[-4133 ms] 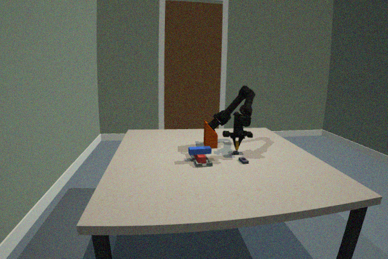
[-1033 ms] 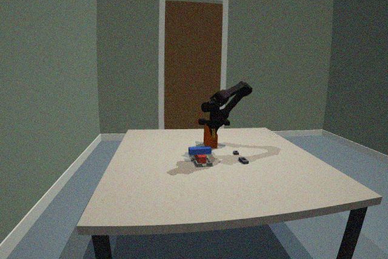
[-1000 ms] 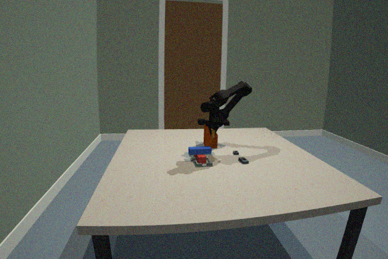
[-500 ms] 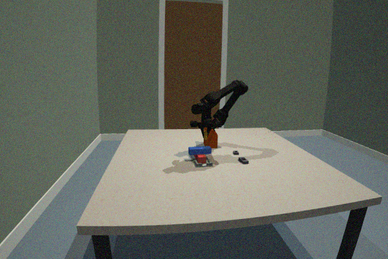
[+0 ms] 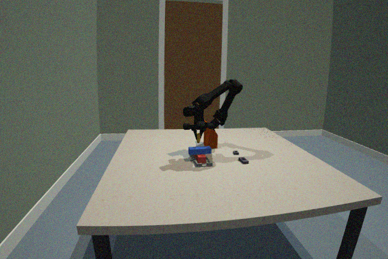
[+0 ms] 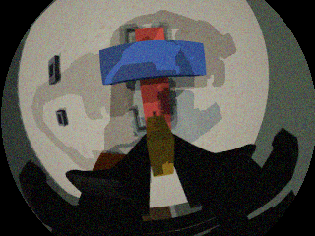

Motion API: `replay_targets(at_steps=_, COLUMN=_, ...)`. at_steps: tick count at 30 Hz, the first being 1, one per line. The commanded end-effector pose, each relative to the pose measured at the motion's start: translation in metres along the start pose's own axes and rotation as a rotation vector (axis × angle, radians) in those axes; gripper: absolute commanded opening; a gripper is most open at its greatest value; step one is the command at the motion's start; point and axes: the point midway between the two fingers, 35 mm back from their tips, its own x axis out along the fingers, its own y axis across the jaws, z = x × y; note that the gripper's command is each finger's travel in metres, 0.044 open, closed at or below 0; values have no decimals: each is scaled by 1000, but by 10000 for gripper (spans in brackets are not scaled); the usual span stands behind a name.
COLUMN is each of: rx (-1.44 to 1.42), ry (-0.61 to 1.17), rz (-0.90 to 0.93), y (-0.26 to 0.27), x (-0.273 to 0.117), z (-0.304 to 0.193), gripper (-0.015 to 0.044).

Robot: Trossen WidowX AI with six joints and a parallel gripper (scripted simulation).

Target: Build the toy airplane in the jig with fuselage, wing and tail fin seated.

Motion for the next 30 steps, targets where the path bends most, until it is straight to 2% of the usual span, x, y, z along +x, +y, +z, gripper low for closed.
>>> replay_targets(at_steps=1, rx=-14, ry=3, rz=2, y=-7, x=4, z=-3, gripper=26)
replay_targets(at_steps=3, rx=-14, ry=3, rz=2, y=-7, x=3, z=-3, gripper=66)
replay_targets(at_steps=30, rx=-14, ry=3, rz=2, y=-7, x=4, z=-3, gripper=66)
